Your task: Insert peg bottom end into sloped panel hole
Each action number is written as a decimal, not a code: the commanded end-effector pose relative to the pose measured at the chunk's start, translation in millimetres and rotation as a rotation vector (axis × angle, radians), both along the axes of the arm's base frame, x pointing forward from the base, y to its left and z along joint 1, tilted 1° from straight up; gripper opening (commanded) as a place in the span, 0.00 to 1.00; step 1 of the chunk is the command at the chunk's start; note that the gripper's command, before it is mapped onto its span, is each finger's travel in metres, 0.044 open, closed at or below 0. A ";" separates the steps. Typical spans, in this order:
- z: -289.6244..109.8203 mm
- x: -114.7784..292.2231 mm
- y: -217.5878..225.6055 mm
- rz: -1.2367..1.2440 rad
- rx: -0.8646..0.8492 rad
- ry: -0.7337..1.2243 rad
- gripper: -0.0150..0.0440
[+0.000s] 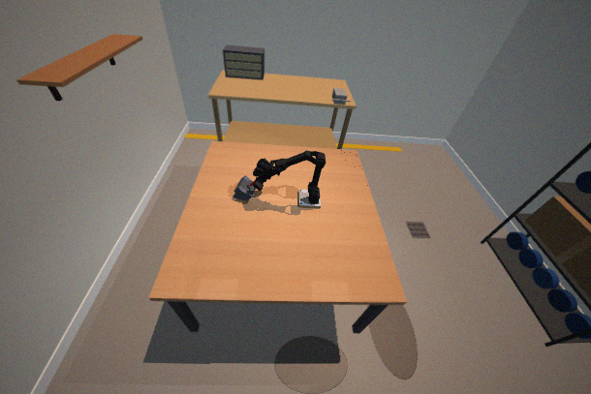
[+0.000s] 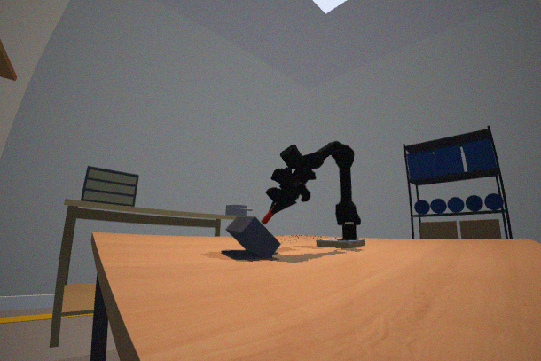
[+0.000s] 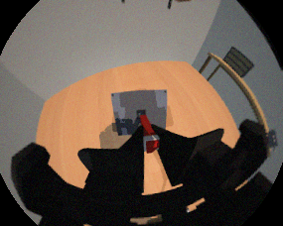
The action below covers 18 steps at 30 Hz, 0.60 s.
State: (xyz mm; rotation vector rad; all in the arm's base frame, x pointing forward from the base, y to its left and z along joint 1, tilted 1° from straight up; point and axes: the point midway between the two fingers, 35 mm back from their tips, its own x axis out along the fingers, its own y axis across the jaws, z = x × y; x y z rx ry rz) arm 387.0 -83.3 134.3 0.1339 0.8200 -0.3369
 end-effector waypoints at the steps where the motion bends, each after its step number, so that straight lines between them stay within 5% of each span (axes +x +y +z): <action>1: -4.3 3.8 -1.0 -0.002 0.005 -0.004 0.25; 18: -11.9 8.7 -3.3 -0.004 0.002 0.001 0.25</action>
